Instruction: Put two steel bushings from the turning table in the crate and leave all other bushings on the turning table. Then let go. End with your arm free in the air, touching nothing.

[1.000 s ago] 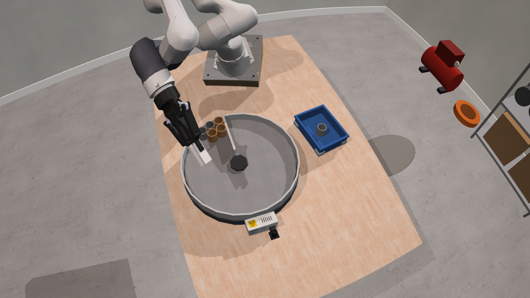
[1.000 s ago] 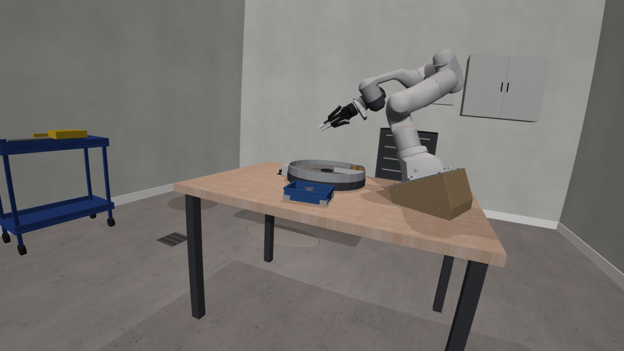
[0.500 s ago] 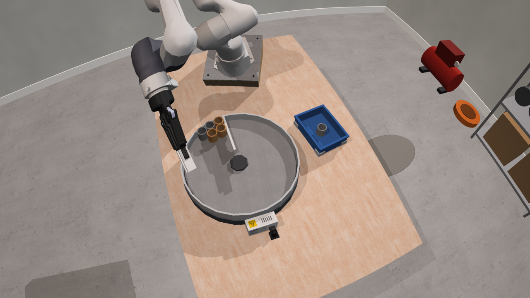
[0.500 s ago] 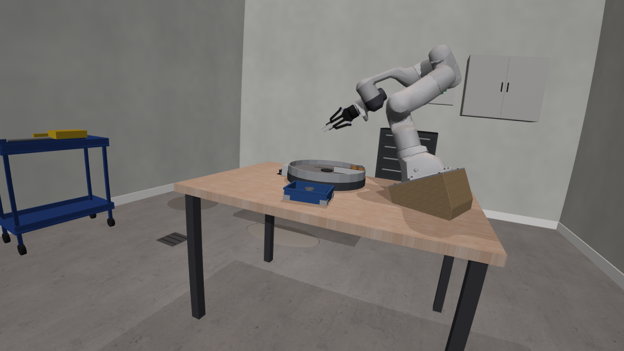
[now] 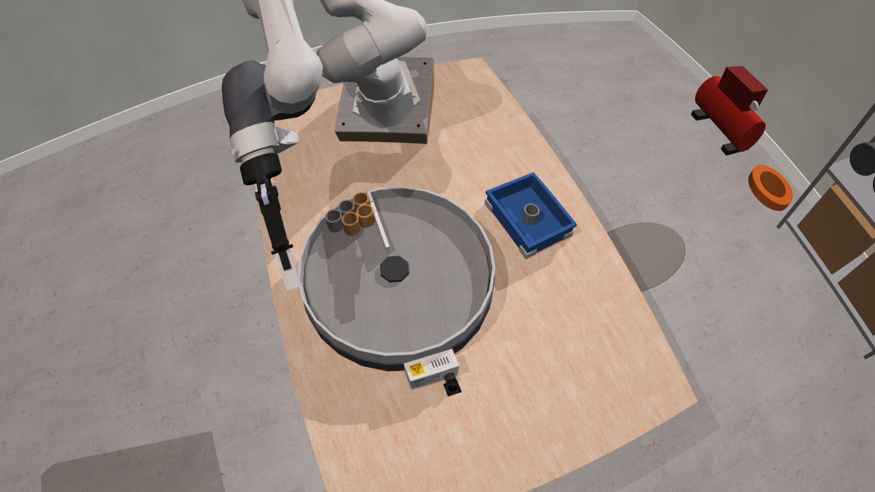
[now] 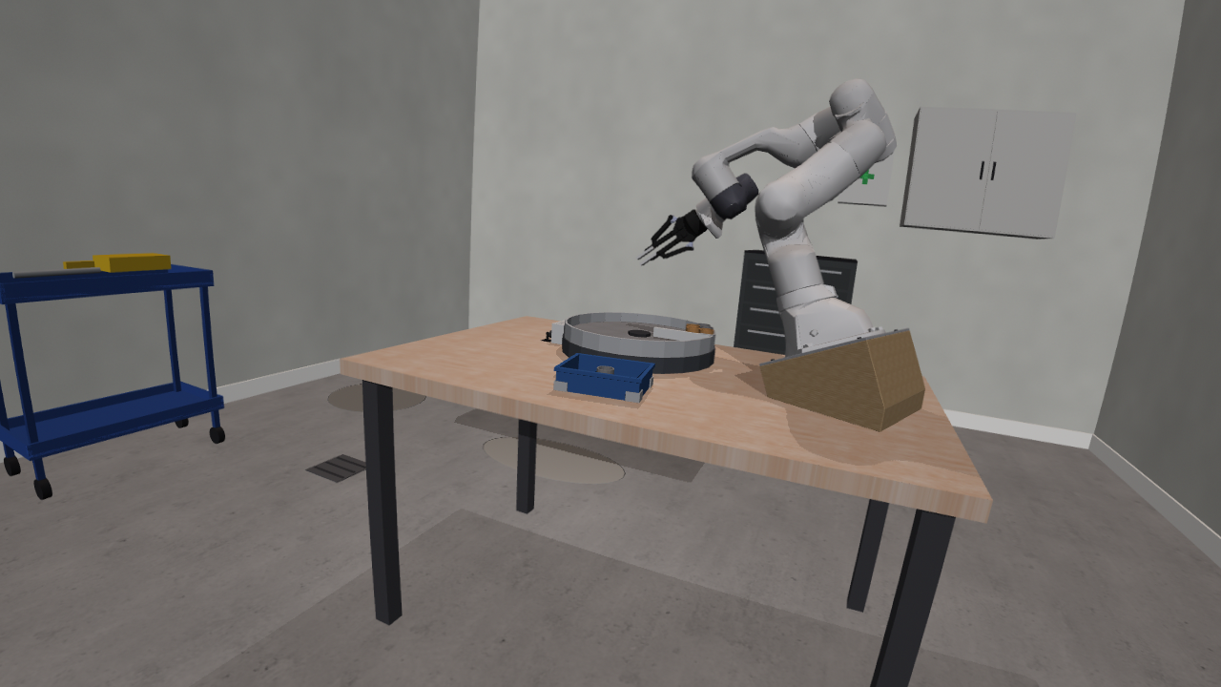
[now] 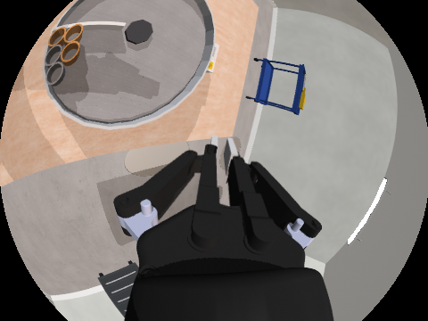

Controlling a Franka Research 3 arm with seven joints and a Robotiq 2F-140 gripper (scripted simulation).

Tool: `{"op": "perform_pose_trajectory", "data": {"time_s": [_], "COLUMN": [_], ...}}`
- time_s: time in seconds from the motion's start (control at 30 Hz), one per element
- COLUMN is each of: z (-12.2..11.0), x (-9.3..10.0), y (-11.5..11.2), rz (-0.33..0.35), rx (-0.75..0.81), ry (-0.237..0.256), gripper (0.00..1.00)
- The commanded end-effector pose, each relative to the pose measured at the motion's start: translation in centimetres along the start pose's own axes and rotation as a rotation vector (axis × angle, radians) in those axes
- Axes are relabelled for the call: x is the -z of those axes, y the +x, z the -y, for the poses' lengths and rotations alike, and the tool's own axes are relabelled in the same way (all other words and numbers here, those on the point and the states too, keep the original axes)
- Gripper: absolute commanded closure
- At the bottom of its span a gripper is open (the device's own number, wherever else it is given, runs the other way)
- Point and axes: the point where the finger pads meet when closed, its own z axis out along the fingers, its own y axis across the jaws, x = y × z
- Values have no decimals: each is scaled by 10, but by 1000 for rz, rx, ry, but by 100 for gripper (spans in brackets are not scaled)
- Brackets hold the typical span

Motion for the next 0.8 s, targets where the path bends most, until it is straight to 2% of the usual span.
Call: {"op": "perform_pose_trajectory", "data": {"time_s": [0.0,0.47,0.53,0.77], "z": [10,48,48,75], "x": [3,10,10,17], "y": [-14,-34,-34,-38], "rz": [53,179,179,258], "rx": [-158,-458,-458,-638], "ry": [15,84,84,130], "gripper": [90,90,90,90]}}
